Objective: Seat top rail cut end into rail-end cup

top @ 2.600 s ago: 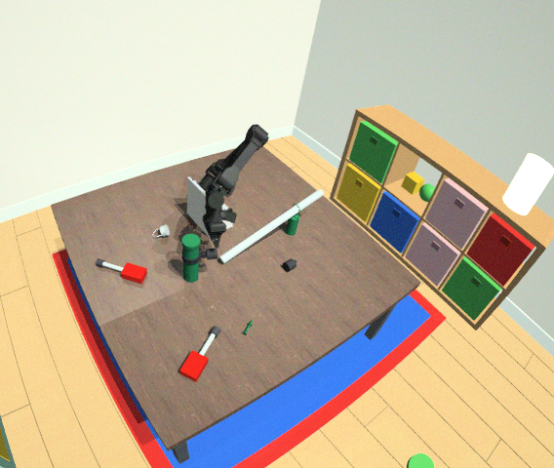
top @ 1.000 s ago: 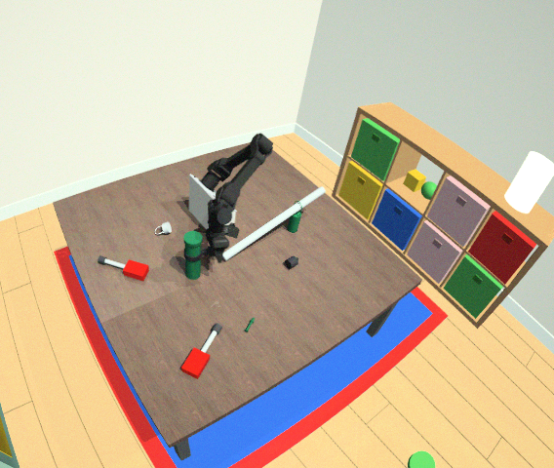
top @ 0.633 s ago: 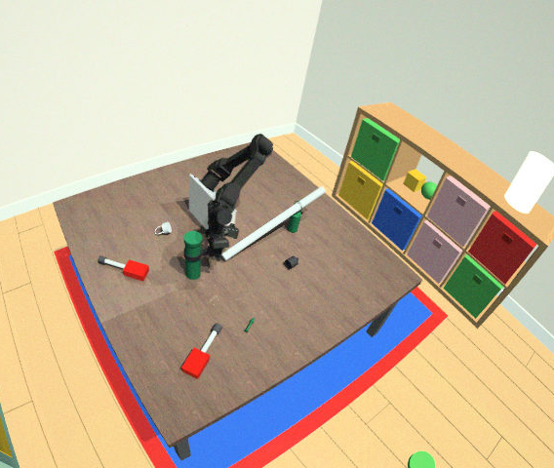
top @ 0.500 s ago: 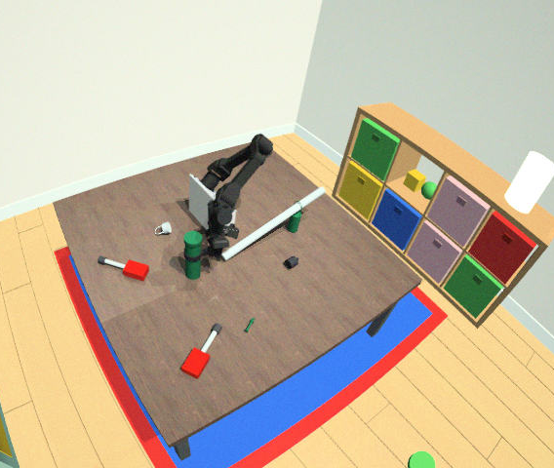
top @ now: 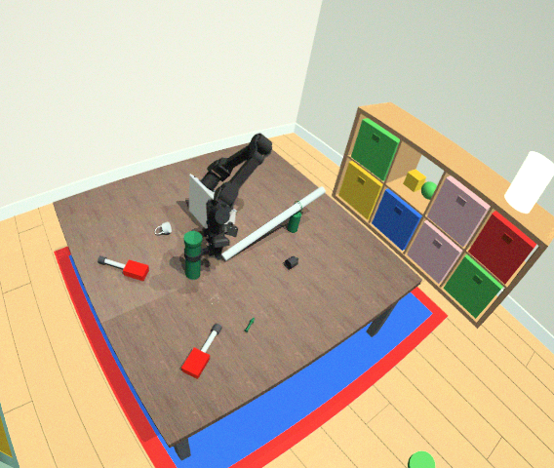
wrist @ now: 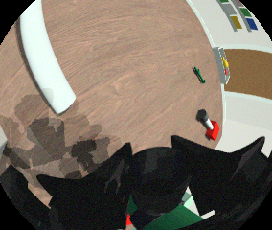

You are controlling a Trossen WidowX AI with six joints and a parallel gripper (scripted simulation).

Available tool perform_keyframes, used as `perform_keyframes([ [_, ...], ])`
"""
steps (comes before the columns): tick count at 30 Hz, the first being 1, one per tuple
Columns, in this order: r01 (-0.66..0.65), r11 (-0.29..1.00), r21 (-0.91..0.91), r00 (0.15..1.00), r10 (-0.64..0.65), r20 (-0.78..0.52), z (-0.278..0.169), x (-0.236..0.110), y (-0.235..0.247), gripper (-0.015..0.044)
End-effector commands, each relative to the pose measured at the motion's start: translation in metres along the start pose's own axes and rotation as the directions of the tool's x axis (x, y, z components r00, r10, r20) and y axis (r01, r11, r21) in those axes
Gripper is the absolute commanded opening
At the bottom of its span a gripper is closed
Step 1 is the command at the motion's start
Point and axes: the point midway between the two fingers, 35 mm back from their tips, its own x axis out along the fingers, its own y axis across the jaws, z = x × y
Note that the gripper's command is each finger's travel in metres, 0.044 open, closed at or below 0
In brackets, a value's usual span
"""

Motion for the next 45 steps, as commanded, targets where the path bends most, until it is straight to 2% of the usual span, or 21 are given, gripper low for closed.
perform_keyframes([
  [1,-0.001,0.999,-0.037,1.000,0.001,0.019,-0.002,-0.002,0.005,0.0000],
  [45,0.015,0.970,-0.244,0.991,0.019,0.136,-0.006,-0.013,0.024,0.0000],
])
